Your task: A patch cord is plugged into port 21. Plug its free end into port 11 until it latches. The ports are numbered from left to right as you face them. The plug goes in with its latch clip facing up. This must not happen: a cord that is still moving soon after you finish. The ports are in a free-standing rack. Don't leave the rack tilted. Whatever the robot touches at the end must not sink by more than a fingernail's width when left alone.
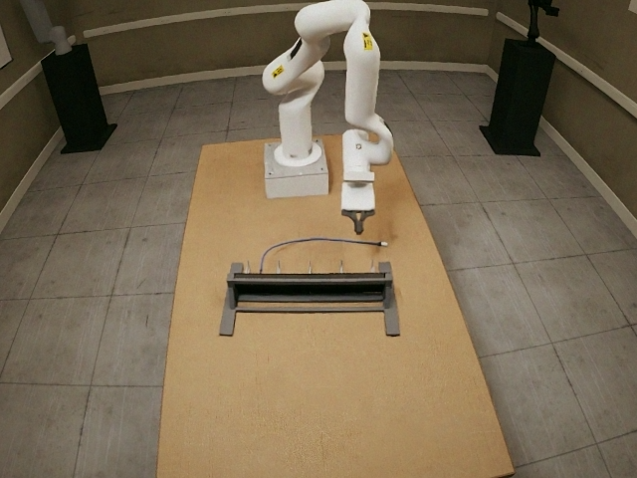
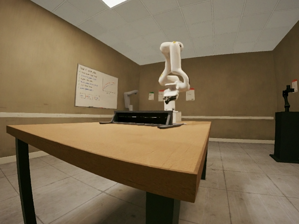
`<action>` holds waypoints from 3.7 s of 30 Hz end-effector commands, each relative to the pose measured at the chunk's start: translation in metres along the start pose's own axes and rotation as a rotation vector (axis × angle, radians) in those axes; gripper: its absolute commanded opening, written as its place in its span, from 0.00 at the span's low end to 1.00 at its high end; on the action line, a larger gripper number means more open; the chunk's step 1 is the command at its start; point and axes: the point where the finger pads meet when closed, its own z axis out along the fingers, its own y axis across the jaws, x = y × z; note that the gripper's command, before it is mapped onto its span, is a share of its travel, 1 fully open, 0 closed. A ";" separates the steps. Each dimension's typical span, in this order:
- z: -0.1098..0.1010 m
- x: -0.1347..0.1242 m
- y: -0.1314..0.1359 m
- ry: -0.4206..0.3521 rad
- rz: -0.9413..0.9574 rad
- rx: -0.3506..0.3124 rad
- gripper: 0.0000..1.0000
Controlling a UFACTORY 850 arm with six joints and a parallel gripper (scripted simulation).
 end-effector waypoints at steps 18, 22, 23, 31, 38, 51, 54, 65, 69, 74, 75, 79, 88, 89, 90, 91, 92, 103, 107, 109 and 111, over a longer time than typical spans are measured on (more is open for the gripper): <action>0.000 0.001 0.000 0.002 0.001 0.000 0.00; 0.000 0.001 0.000 0.002 0.001 0.000 0.00; -0.001 0.001 0.000 0.002 0.001 0.000 0.00; -0.018 0.001 0.000 0.002 0.001 0.000 0.00; -0.036 0.001 0.000 0.002 0.001 0.000 0.00; -0.058 0.001 0.000 0.002 0.001 0.000 0.00; -0.058 0.001 0.000 0.002 0.001 0.000 0.00; -0.058 0.001 0.023 0.002 0.001 0.000 0.00; -0.058 0.001 0.032 0.002 0.001 0.000 0.00; -0.058 0.001 0.058 0.002 0.001 0.000 0.00; -0.058 0.001 0.063 0.002 0.001 0.000 0.00; -0.058 0.001 0.081 0.002 0.001 0.000 0.00; -0.058 0.001 0.098 0.002 0.001 0.000 0.00; -0.058 0.001 0.099 0.002 0.001 0.000 0.00; -0.058 0.001 0.099 0.002 0.001 0.000 0.00; -0.058 0.001 0.100 0.002 0.001 0.000 0.00; -0.058 0.001 0.100 0.002 0.001 0.000 0.00; -0.051 0.001 0.100 0.002 0.001 0.000 0.00; -0.040 0.001 0.100 0.002 0.001 0.000 0.00; -0.032 0.001 0.100 0.002 0.001 0.000 0.00; -0.025 0.001 0.100 0.002 0.001 0.000 0.00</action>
